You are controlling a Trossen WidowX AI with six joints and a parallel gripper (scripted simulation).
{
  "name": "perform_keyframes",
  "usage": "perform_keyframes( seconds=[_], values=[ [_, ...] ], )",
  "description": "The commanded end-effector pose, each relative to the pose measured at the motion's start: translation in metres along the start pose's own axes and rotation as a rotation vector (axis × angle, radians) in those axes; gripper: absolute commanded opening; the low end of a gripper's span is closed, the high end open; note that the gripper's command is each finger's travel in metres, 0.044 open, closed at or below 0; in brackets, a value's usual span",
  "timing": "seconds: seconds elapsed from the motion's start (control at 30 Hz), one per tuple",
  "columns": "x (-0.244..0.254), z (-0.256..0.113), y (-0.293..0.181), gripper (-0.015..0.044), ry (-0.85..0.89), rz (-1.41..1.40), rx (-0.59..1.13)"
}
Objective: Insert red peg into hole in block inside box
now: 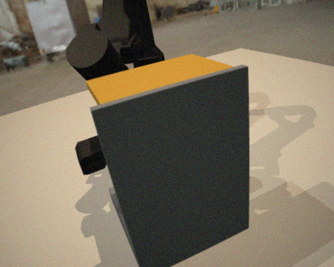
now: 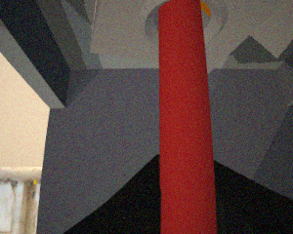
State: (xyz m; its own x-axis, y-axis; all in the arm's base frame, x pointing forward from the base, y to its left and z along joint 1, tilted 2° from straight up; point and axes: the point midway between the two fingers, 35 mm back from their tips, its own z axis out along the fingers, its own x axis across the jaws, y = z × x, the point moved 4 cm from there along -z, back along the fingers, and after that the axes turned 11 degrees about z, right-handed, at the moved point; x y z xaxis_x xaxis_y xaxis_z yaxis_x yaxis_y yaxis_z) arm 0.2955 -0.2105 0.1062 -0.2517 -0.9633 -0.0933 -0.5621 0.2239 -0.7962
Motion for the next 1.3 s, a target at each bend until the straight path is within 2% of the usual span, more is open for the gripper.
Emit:
perform_keyframes(
  seconds=[0.0, 0.23, 0.27, 1.27],
  values=[
    [0.0, 0.0, 0.0, 0.0026, 0.0, 0.0, 0.0],
    [0.0, 0.0, 0.0, 0.021, 0.0, 0.0, 0.0],
    [0.0, 0.0, 0.0, 0.022, 0.0, 0.0, 0.0],
    [-0.003, -0.04, -0.016, 0.022, 0.0, 0.01, -0.023]
  ],
)
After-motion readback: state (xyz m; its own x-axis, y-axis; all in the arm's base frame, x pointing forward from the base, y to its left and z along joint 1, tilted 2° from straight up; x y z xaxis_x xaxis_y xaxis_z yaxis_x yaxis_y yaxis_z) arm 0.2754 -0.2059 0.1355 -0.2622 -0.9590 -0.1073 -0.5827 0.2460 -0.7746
